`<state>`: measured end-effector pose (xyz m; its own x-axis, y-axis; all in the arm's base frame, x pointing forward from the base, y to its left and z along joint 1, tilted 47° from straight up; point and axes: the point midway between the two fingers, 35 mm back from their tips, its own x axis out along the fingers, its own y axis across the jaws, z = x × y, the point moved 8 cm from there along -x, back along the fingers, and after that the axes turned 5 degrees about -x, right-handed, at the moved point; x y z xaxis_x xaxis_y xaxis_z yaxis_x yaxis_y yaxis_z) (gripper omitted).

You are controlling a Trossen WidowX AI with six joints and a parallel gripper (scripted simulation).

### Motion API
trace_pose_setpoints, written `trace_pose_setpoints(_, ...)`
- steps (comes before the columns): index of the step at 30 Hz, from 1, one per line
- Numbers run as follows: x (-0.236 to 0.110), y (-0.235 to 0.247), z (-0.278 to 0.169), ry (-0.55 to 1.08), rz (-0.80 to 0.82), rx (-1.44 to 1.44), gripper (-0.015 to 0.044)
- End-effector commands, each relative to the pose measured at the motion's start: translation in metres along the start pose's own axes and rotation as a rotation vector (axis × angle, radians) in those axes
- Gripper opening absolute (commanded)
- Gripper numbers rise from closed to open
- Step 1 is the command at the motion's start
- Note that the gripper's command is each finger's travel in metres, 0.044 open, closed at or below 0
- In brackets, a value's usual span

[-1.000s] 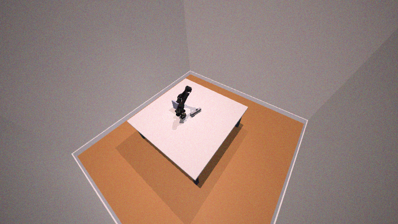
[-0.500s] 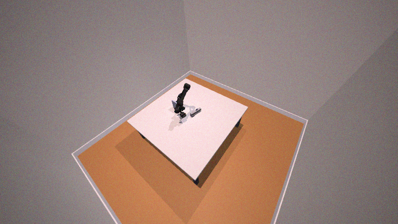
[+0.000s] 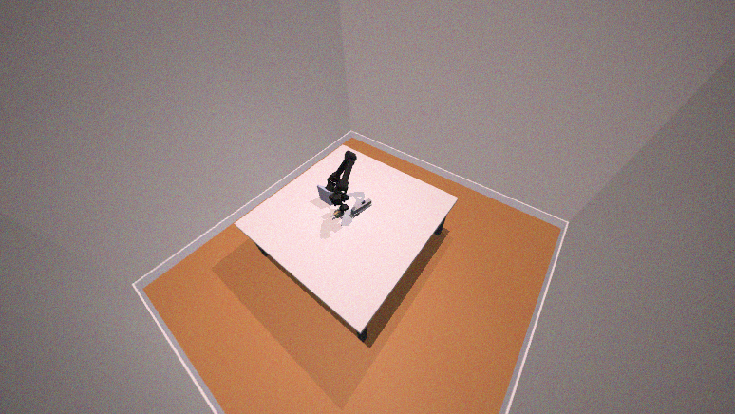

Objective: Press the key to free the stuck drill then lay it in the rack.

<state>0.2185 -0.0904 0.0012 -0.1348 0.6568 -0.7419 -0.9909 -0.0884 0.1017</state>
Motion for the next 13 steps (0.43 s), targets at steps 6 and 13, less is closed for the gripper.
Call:
trace_pose_setpoints(6,-0.011,-0.022,0.129,0.065,0.013,-0.052,0.0440)
trace_pose_setpoints(13,-0.011,-0.010,0.210,0.046,-0.004,-0.045,0.0440)
